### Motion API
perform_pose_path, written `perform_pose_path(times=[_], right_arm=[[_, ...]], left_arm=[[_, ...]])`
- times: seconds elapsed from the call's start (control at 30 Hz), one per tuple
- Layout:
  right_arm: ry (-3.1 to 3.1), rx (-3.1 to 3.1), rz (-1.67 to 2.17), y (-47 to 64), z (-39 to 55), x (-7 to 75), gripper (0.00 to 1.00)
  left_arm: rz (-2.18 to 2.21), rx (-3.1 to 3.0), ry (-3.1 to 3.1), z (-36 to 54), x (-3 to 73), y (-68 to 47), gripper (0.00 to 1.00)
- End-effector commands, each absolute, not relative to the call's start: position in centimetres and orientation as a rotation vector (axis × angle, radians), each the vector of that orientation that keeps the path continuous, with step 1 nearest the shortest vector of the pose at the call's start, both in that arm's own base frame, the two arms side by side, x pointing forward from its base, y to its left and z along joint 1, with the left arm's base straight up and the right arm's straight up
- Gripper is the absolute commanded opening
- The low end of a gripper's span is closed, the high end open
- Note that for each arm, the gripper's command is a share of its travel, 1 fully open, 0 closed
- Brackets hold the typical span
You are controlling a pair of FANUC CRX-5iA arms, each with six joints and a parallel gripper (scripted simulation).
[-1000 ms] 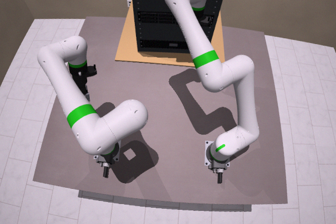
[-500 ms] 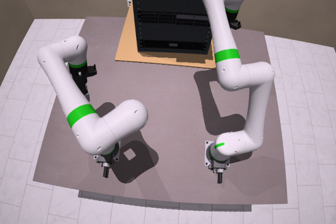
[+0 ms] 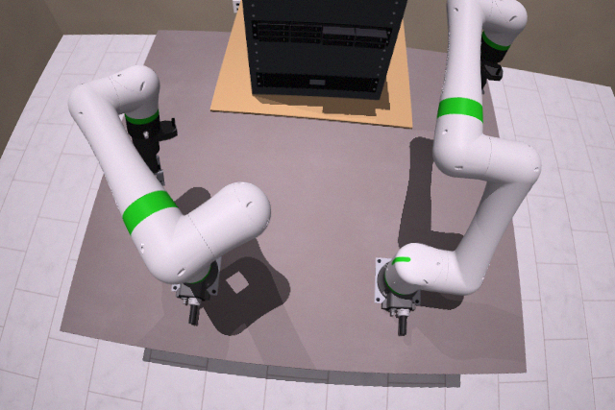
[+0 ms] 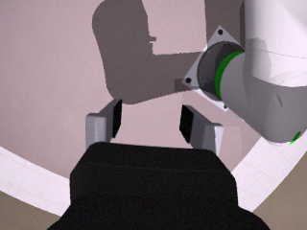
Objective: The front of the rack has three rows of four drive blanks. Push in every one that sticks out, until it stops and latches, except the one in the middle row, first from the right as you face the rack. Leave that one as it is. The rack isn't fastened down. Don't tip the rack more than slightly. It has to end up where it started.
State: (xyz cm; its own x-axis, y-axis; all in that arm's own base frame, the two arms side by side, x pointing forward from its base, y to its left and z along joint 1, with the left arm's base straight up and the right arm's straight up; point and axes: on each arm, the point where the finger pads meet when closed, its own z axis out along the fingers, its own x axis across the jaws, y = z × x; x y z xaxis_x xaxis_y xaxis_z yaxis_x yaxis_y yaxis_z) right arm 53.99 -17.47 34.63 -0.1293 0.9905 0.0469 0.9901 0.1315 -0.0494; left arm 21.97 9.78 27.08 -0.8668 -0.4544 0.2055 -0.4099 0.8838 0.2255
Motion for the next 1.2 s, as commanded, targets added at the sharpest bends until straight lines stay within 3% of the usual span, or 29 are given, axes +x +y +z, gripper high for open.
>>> perform_pose_path(times=[0.0,0.47,0.63,1.17], right_arm=[[-2.172,-2.193,0.0,-23.7,34.4,51.2,1.0],[-1.539,-2.697,-0.007,-37.6,33.2,38.3,1.0],[-1.262,-2.845,-0.007,-43.0,32.4,30.3,1.0],[-0.572,-3.076,-0.005,-48.0,30.6,13.4,1.0]], left_arm=[[-0.255,0.654,-2.801,27.1,22.0,9.8,1.0],[-0.255,0.654,-2.801,27.1,22.0,9.8,1.0],[-0.255,0.654,-2.801,27.1,22.0,9.8,1.0],[-0.255,0.654,-2.801,27.1,22.0,9.8,1.0]])
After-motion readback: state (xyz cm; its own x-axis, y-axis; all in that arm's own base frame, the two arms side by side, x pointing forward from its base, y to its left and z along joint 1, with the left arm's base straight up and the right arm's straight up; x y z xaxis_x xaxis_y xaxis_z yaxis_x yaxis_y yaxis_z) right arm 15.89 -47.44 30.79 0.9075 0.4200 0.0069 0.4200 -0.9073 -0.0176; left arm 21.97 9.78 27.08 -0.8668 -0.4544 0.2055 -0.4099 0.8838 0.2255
